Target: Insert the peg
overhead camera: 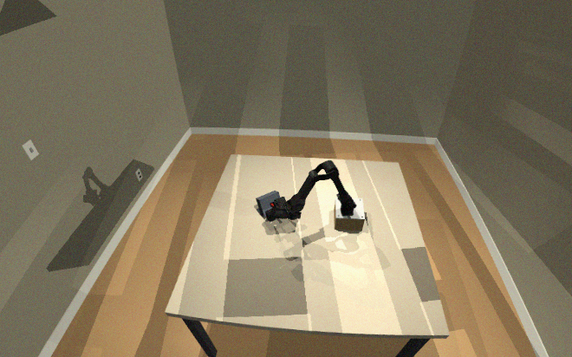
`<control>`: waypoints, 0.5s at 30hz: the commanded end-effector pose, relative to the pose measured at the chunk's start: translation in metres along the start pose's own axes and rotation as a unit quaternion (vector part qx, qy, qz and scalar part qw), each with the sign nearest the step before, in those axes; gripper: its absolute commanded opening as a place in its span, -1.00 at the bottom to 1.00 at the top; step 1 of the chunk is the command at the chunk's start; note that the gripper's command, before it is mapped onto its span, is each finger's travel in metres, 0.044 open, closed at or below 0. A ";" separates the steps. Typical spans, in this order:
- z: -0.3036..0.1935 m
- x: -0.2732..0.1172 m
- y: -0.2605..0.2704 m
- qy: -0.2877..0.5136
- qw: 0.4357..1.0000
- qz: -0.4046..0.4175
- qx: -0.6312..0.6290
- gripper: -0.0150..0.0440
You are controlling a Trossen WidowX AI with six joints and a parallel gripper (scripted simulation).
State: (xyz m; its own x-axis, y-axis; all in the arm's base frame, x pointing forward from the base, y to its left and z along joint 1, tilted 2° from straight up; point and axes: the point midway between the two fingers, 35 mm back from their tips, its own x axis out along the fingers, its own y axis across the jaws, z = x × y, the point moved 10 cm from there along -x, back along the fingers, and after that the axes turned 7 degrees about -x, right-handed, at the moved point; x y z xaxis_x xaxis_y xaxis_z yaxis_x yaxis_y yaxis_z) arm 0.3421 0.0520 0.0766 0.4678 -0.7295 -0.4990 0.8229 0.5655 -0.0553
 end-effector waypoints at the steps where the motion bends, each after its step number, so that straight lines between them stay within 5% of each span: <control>1: 0.003 -0.008 0.001 -0.003 1.000 0.003 0.007 1.00; 15: -0.001 -0.031 0.002 -0.002 1.000 0.002 0.005 1.00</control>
State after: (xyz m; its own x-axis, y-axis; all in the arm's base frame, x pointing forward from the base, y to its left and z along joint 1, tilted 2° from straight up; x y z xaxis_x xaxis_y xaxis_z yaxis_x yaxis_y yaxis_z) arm 0.3305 0.0719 0.0848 0.4652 -0.7295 -0.5014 0.8224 0.5657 -0.0600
